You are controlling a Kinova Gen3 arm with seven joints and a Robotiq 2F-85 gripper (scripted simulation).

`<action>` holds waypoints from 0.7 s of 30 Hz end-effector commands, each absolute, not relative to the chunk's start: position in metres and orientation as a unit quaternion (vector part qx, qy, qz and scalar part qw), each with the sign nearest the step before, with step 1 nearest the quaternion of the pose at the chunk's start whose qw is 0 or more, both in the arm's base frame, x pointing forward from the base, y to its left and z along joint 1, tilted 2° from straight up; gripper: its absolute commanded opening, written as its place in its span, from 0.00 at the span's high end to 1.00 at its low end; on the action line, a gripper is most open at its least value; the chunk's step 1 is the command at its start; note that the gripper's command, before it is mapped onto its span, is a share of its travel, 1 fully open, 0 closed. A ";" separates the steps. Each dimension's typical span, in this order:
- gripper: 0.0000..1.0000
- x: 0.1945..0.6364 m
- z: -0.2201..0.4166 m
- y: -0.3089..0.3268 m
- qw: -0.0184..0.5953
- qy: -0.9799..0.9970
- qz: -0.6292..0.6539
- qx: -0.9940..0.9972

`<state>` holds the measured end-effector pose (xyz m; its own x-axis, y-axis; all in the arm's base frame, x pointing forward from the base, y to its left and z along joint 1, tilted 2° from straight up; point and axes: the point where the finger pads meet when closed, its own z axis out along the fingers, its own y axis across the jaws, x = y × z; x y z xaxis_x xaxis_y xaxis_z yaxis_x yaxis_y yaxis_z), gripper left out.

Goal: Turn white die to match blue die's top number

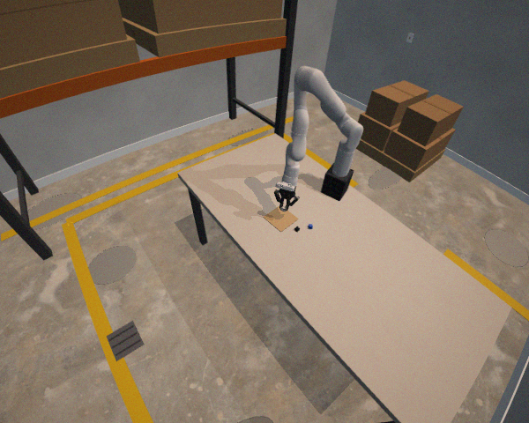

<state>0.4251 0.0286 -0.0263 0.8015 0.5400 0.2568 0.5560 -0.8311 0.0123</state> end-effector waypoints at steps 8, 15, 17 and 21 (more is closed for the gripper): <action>0.85 0.418 -0.030 0.007 0.049 -0.262 -0.189 -0.945; 0.85 0.417 -0.029 0.006 0.072 -0.256 -0.271 -0.925; 0.85 0.417 -0.029 0.006 0.075 -0.255 -0.284 -0.921; 0.85 0.416 -0.031 0.005 0.086 -0.253 -0.322 -0.908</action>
